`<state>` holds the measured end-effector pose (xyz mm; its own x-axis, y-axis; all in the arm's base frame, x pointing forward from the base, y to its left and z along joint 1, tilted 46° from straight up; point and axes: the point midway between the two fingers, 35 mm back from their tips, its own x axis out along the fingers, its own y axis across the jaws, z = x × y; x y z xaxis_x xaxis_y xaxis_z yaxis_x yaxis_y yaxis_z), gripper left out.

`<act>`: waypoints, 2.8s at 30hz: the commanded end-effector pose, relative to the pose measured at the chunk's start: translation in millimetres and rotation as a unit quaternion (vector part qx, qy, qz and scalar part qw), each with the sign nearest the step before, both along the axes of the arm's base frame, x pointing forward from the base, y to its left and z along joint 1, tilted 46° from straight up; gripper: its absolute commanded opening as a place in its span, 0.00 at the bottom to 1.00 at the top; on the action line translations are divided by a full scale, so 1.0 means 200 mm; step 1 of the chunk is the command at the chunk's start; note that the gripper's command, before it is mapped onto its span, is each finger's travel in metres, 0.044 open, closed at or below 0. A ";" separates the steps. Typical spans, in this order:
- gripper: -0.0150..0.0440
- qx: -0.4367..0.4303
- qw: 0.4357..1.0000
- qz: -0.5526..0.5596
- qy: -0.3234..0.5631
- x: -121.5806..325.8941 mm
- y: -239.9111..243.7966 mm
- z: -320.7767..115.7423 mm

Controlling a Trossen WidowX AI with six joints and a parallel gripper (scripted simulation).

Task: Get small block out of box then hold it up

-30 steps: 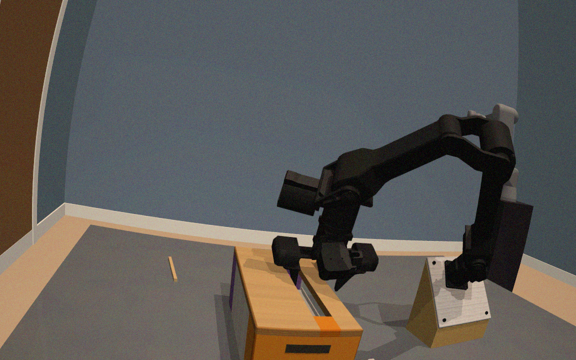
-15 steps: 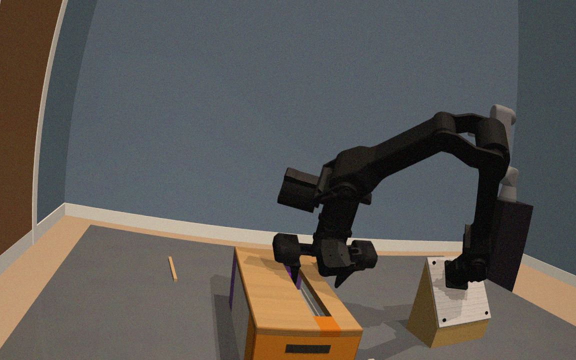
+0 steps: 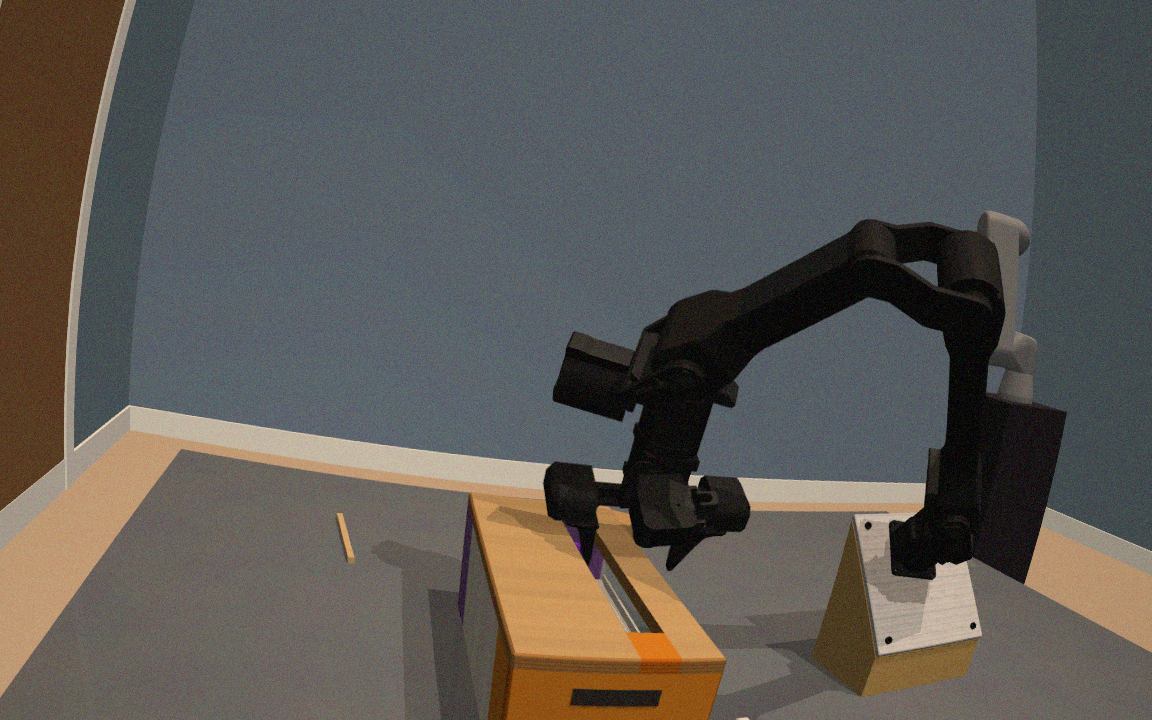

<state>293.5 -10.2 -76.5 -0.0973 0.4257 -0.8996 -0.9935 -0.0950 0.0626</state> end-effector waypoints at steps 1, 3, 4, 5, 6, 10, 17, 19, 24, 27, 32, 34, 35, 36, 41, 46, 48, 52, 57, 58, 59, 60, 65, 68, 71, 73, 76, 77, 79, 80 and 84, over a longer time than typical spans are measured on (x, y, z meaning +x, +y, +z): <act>0.93 -0.001 1.000 0.004 -0.006 0.03 -0.01 -0.03; 0.93 -0.001 1.000 0.004 -0.006 0.03 -0.02 -0.04; 0.93 -0.001 1.000 0.004 -0.006 0.03 -0.02 -0.04; 0.93 -0.001 1.000 0.004 -0.006 0.03 -0.02 -0.04; 0.93 -0.001 1.000 0.004 -0.006 0.03 -0.02 -0.04; 0.93 -0.002 1.000 0.002 -0.005 0.04 -0.08 0.01; 0.93 -0.003 1.000 -0.001 0.000 0.04 -0.25 0.19; 0.93 -0.003 1.000 -0.001 0.000 0.04 -0.25 0.19; 0.93 0.000 1.000 -0.004 0.003 0.03 -0.23 0.17; 0.93 0.000 1.000 -0.004 0.003 0.03 -0.23 0.17; 0.89 -0.001 1.000 -0.010 0.003 0.03 -0.24 0.17; 0.80 -0.009 0.999 -0.048 0.004 0.05 -0.25 0.18; 0.75 -0.009 0.998 -0.065 0.010 0.05 -0.26 0.18; 0.74 -0.009 0.995 -0.093 0.021 0.05 -0.26 0.18; 0.74 -0.002 0.938 -0.323 0.126 0.03 -0.28 0.16; 0.74 0.009 0.814 -0.532 0.234 0.01 -0.31 0.15; 0.74 0.013 0.747 -0.604 0.277 0.00 -0.31 0.15; 0.74 0.023 0.607 -0.713 0.350 -0.02 -0.33 0.14; 0.74 0.028 0.489 -0.775 0.400 -0.03 -0.34 0.13; 0.74 0.028 0.464 -0.785 0.410 -0.03 -0.35 0.13; 0.74 0.029 0.439 -0.794 0.419 -0.04 -0.35 0.13; 0.74 0.030 0.413 -0.803 0.428 -0.04 -0.35 0.13; 0.74 0.033 0.280 -0.836 0.470 -0.05 -0.36 0.12; 0.74 0.033 0.198 -0.847 0.492 -0.06 -0.37 0.12; 0.74 0.032 0.115 -0.851 0.511 -0.07 -0.38 0.12; 0.74 0.033 0.058 -0.849 0.524 -0.07 -0.38 0.11; 0.74 0.030 -0.026 -0.842 0.539 -0.08 -0.39 0.11; 0.74 0.029 -0.054 -0.838 0.543 -0.08 -0.39 0.11; 0.74 0.026 -0.109 -0.827 0.550 -0.09 -0.40 0.11; 0.74 0.025 -0.137 -0.821 0.553 -0.09 -0.40 0.11; 0.74 0.019 -0.245 -0.788 0.564 -0.10 -0.41 0.11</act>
<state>288.7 -88.1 -48.3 0.1263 0.5887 -0.7984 0.8985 0.2732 0.3436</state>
